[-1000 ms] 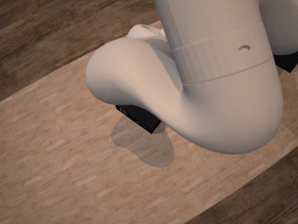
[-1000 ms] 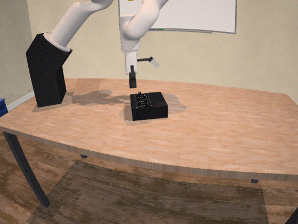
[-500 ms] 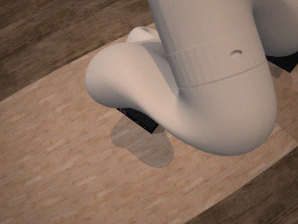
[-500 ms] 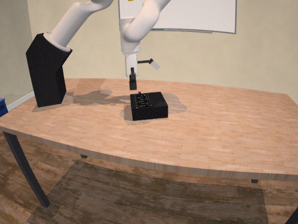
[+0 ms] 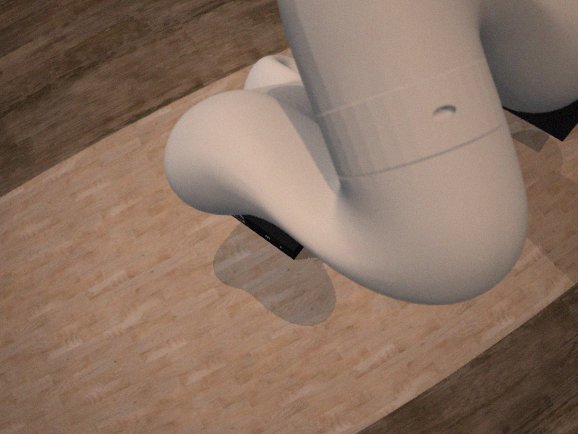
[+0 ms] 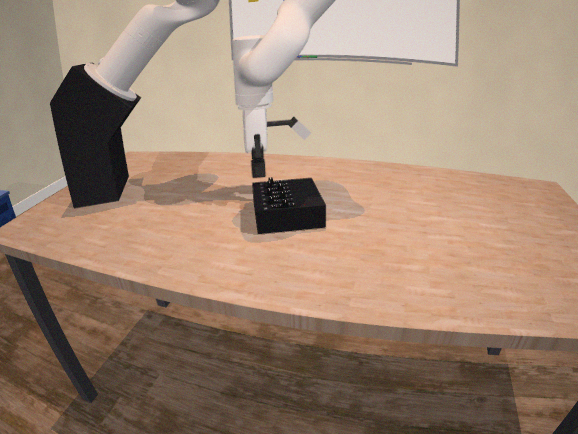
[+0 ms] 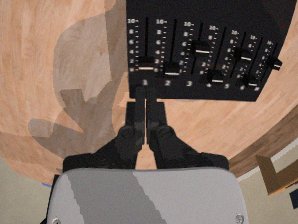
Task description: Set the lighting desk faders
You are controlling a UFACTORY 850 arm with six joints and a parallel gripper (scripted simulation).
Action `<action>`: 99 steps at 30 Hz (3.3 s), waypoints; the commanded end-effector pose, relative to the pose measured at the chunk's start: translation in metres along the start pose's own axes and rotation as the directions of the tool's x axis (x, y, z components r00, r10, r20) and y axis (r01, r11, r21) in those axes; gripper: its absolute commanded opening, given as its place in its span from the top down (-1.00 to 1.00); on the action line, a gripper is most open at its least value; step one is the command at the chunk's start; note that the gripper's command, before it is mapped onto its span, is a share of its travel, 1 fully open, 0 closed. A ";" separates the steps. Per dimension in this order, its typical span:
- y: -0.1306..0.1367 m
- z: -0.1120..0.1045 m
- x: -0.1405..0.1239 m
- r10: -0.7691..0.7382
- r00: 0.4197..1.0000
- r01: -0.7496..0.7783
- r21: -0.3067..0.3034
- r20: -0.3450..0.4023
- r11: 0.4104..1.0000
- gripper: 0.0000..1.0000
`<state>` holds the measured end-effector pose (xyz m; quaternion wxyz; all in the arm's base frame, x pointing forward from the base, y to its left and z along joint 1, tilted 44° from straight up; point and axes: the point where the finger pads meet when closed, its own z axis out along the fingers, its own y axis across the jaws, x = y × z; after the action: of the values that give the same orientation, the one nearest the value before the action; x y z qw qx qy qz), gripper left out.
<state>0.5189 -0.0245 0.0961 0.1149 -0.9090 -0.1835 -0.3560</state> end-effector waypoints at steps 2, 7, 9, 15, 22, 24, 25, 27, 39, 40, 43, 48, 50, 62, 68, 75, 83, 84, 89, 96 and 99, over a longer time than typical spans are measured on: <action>0.000 0.002 0.000 0.000 1.000 0.000 -0.001 0.000 1.000 1.00; 0.000 0.002 0.000 0.000 1.000 0.000 -0.001 0.000 1.000 1.00; 0.000 0.002 0.000 0.000 1.000 0.000 -0.001 0.000 1.000 1.00; 0.000 0.003 0.000 0.000 1.000 0.000 -0.001 0.000 1.000 1.00; 0.000 0.003 0.000 0.000 1.000 0.000 -0.001 0.000 1.000 1.00; 0.000 0.003 0.000 0.000 1.000 0.000 -0.001 0.000 1.000 1.00; 0.000 0.003 0.000 0.000 1.000 0.000 -0.001 0.000 1.000 1.00; 0.000 0.003 0.000 0.000 1.000 0.000 -0.001 0.000 1.000 1.00; 0.000 0.003 0.000 0.000 1.000 0.000 -0.001 0.000 1.000 1.00; 0.000 0.003 0.000 0.000 1.000 0.000 -0.001 0.000 1.000 1.00; 0.000 0.003 0.000 0.000 1.000 0.000 -0.001 0.000 1.000 1.00; 0.000 0.003 0.000 0.000 1.000 0.000 -0.001 0.000 1.000 1.00; 0.000 0.003 0.000 0.000 1.000 0.000 -0.001 0.000 1.000 1.00; 0.000 0.007 0.000 0.000 1.000 0.000 -0.001 0.000 1.000 1.00; 0.000 0.011 0.000 0.000 1.000 0.000 -0.001 0.000 1.000 1.00; 0.000 0.014 0.000 0.000 1.000 0.000 -0.001 0.000 1.000 1.00; 0.000 0.015 0.000 0.000 1.000 0.000 -0.001 0.000 1.000 1.00; 0.000 0.015 0.000 0.000 1.000 0.000 -0.001 0.000 1.000 1.00; 0.000 0.015 0.000 0.000 1.000 0.000 -0.001 0.000 1.000 1.00; 0.000 0.015 0.001 0.000 1.000 0.000 -0.001 0.000 1.000 1.00; 0.000 0.015 0.001 0.000 1.000 0.000 -0.001 0.000 1.000 1.00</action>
<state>0.5281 -0.0193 0.0857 0.1149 -0.9090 -0.1835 -0.3560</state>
